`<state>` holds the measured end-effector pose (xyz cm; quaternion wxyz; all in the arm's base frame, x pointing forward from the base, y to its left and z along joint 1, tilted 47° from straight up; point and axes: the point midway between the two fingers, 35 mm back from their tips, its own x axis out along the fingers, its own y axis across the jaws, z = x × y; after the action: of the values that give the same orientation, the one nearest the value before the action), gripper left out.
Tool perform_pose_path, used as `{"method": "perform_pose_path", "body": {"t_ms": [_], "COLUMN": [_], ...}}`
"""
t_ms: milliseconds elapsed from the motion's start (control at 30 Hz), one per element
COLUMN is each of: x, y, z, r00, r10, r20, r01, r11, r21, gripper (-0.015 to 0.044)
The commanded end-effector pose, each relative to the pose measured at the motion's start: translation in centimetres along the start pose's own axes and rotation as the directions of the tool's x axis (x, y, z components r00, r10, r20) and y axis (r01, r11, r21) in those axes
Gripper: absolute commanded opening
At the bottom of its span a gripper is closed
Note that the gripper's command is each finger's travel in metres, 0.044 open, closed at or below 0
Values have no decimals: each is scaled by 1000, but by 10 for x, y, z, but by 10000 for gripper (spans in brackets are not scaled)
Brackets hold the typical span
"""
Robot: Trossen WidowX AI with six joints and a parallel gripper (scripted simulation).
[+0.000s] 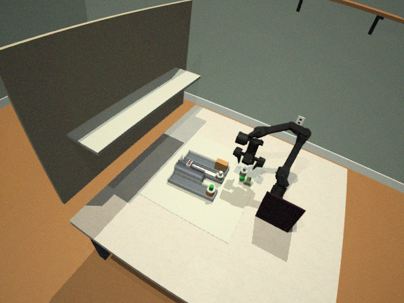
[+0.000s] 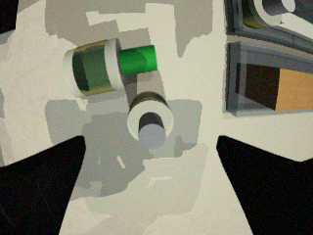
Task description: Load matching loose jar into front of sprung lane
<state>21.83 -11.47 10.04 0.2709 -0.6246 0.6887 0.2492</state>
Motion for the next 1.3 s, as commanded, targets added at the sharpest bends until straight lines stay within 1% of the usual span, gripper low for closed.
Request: {"method": "perform_pose_path", "body": {"t_ms": [0,167,1000,1267], "x": [8,24,58,58], "y": [0,0,0,0], "z": [-2,-2,-3,-3], "r00": [1000,1000,1000,1000], "r10": [-5,-5,-5,-5], "r20": [-7,-8,-10,-10], "r01": [5,5,5,5], "r11": [1000,1000,1000,1000], "r21": [-3,-3,-3,-3], "gripper": [440,440,440,230]}}
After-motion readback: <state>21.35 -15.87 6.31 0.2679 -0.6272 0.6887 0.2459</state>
